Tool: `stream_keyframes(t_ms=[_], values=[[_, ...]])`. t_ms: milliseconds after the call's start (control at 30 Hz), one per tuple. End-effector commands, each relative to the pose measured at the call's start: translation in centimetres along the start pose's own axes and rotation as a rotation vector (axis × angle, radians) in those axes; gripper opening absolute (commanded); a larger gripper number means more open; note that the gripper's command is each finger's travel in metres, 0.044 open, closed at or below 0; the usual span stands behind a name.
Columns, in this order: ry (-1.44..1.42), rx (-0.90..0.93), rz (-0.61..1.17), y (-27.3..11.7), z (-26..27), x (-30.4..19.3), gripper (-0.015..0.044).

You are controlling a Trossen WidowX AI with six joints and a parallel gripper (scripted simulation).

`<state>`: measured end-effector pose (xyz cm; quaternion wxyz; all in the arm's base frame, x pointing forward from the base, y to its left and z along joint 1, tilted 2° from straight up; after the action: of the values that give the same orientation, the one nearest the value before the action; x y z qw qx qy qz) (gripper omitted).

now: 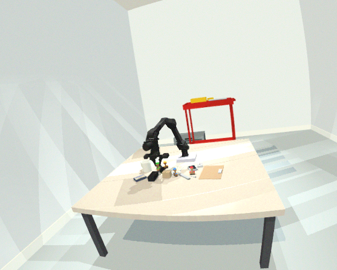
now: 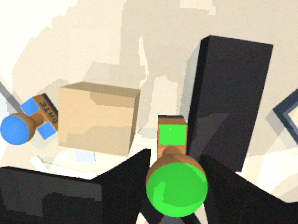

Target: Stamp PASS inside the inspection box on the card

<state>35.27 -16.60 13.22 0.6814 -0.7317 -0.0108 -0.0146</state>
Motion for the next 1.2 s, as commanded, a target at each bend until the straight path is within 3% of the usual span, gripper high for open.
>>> stream_keyframes(t_ms=[0,800,1167], values=[[0.004,-0.004,0.002,-0.3,0.0,0.0,0.0],[0.004,-0.009,0.001,-1.4,0.1,-0.1,0.0],[0.004,0.0,0.001,-2.1,7.2,-0.3,0.0]])
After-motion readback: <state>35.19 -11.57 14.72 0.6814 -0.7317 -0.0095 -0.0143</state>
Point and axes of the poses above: the point midway between the two fingers, 35 mm back from their tips, its own y axis out along the fingers, its own z axis across the jaws, x = y × z, the point moved 3 cm from there along -y, back along the fingers, and after that the axes turned 4 degrees about -y, right-handed, at the moved point
